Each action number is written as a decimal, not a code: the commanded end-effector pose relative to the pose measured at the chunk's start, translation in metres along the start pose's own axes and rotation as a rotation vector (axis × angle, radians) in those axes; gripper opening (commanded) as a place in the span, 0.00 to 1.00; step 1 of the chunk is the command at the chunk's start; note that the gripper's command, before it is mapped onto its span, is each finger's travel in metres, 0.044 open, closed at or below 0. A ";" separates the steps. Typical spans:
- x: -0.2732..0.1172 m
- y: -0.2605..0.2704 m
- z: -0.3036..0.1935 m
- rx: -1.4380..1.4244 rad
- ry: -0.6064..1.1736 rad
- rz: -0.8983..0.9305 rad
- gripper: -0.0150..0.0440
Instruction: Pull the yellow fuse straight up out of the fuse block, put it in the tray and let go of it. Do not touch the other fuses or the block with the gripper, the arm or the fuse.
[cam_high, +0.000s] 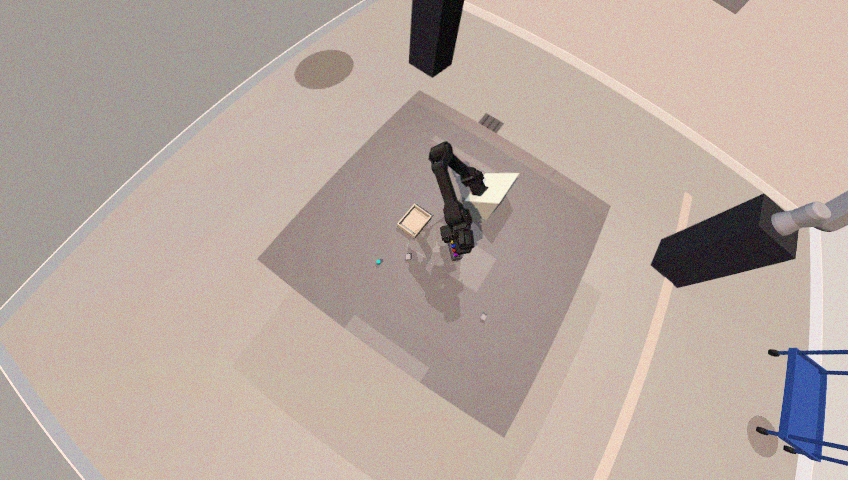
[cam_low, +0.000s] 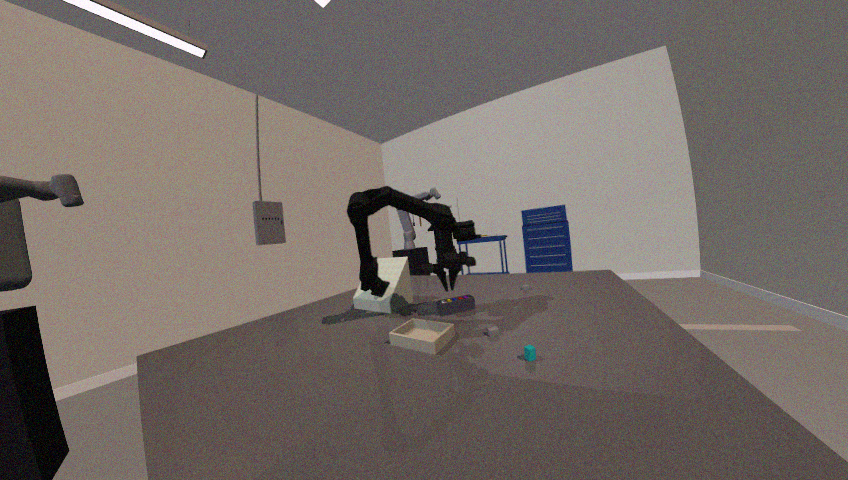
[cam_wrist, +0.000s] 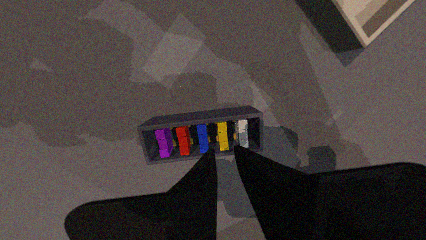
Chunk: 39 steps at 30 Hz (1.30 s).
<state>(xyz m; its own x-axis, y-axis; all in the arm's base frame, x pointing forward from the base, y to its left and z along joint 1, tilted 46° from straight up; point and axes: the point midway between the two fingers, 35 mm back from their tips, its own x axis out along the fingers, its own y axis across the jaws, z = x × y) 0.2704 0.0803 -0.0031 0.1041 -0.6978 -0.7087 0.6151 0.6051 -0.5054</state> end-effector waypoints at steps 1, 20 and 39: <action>0.006 -0.002 -0.001 -0.002 -0.002 -0.006 0.38; 0.024 -0.002 -0.001 -0.002 -0.003 -0.007 0.38; 0.030 -0.003 -0.001 -0.002 -0.003 -0.007 0.38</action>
<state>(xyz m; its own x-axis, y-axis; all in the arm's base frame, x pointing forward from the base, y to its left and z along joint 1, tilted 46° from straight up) 0.2706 0.0596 -0.0226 0.1009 -0.7012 -0.7058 0.6178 0.6002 -0.5080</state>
